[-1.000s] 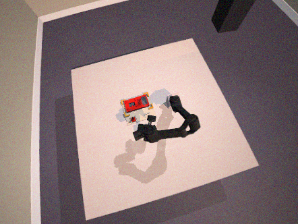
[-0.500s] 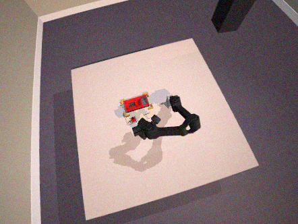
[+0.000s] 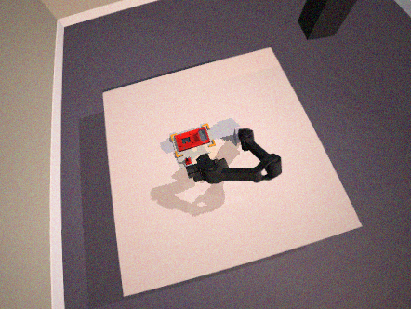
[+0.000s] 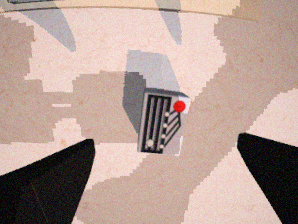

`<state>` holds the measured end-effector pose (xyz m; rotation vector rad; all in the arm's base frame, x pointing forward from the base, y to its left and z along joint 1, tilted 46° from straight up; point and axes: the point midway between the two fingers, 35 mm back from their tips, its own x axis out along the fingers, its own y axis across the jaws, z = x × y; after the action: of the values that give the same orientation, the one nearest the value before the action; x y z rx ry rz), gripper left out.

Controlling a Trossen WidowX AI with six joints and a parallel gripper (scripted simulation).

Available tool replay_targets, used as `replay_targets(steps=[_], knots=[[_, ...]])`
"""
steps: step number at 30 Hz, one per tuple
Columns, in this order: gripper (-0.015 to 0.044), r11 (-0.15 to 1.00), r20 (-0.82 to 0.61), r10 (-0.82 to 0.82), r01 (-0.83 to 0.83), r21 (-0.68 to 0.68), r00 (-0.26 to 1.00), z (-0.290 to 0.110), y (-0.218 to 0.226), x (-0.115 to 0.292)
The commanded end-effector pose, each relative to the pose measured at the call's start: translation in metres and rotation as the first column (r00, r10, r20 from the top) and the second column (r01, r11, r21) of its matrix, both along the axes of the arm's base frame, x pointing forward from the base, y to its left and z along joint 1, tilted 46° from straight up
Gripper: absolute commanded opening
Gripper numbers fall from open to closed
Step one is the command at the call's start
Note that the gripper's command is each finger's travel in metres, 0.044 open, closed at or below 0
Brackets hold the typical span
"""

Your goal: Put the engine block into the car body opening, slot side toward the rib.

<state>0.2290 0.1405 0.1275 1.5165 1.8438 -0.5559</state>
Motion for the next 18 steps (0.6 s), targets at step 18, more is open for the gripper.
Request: replay_targets(steps=[18], knots=[[0.044,0.992,-0.107,-0.119,0.122,0.019,0.987,-0.013,0.01,-0.002]])
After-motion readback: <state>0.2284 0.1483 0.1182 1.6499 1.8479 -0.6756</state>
